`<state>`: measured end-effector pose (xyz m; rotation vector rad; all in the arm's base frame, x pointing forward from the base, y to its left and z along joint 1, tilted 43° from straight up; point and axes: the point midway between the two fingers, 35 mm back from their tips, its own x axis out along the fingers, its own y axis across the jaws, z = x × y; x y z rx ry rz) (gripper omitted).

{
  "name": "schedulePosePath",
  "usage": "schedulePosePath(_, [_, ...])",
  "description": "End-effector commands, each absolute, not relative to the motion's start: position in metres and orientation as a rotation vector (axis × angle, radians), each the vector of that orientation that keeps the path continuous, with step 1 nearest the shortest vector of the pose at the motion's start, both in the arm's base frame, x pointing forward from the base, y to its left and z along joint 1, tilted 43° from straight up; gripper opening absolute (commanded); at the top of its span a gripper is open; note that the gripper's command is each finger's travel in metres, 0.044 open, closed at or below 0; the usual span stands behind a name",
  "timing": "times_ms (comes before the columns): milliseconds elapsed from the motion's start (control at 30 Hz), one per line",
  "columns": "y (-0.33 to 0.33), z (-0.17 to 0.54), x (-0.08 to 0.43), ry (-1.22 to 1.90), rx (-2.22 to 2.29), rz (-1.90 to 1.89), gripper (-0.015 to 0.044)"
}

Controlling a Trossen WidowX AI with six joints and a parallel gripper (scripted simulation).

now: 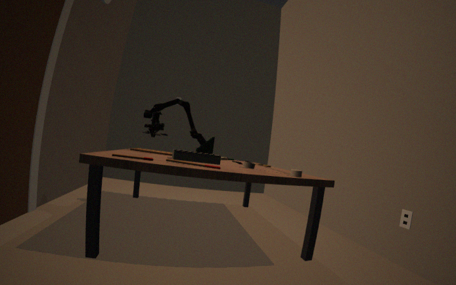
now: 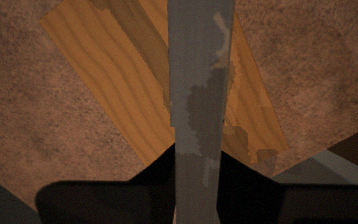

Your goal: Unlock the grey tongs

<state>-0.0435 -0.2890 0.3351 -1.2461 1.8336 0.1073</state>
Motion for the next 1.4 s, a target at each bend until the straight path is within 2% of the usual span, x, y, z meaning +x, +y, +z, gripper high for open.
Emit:
schedulePosePath(0, [-0.290,0.337,-0.043,1.823,-1.243,0.100,-0.0150])
schedulePosePath(1367, [-0.334,0.295,-0.049,1.824,-1.243,0.101,-0.0150])
